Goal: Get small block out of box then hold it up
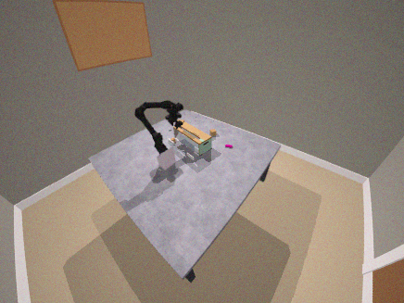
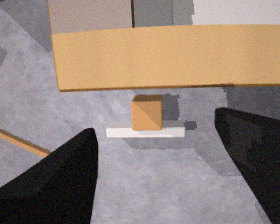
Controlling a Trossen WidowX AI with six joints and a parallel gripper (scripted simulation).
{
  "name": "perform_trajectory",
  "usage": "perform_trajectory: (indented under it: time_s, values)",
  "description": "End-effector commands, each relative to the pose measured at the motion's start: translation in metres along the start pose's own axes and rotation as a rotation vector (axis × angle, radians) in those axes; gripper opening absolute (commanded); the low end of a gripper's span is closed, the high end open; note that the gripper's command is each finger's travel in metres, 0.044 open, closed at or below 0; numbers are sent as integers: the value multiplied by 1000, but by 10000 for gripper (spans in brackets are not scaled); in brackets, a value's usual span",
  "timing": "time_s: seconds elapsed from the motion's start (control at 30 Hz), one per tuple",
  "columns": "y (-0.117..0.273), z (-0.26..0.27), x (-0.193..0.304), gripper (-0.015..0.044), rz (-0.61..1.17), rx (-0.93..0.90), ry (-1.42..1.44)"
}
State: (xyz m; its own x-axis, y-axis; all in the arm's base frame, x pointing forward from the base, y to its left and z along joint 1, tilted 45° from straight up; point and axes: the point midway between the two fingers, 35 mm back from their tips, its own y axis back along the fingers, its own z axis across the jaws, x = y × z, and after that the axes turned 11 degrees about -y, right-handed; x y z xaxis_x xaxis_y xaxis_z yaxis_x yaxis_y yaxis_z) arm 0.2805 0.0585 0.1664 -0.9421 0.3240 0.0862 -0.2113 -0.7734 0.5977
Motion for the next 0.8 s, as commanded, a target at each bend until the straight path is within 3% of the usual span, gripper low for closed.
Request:
perform_trajectory:
  time_s: [0.0, 0.77]
  values:
    - [0, 4, 13, 285, -42, 124, 1014]
    - [6, 14, 27, 285, 34, 365, 2428]
